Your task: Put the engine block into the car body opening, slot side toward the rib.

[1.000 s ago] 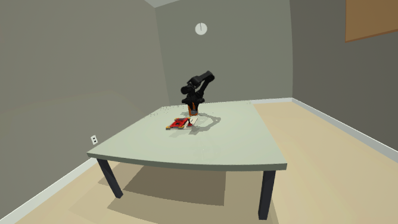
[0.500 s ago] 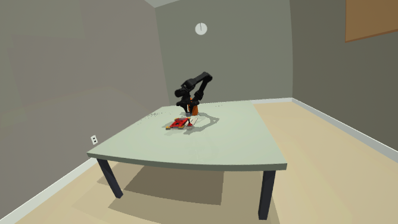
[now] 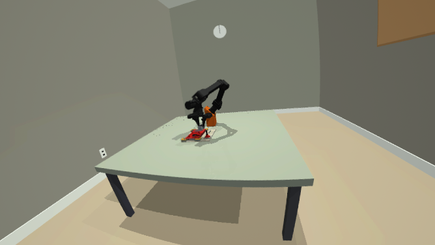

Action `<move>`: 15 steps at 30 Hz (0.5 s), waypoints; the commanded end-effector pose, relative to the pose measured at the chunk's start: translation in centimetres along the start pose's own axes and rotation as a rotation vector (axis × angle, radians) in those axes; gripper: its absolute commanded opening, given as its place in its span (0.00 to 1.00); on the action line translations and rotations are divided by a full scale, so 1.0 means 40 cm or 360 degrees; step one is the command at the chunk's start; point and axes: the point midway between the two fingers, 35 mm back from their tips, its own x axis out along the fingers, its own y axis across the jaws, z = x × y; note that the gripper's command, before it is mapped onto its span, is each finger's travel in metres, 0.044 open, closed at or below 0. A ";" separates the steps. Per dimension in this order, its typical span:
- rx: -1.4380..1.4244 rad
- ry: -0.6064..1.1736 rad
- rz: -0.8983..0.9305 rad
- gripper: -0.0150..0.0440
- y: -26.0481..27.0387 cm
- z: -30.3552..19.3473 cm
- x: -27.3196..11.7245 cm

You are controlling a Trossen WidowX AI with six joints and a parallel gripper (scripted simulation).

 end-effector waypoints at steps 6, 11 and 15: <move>-0.0079 0.0004 -0.0005 0.25 -0.068 -0.002 0.027; -0.0126 0.0004 -0.0004 0.25 -0.106 -0.005 0.043; -0.0164 0.0005 -0.0003 0.25 -0.135 -0.008 0.056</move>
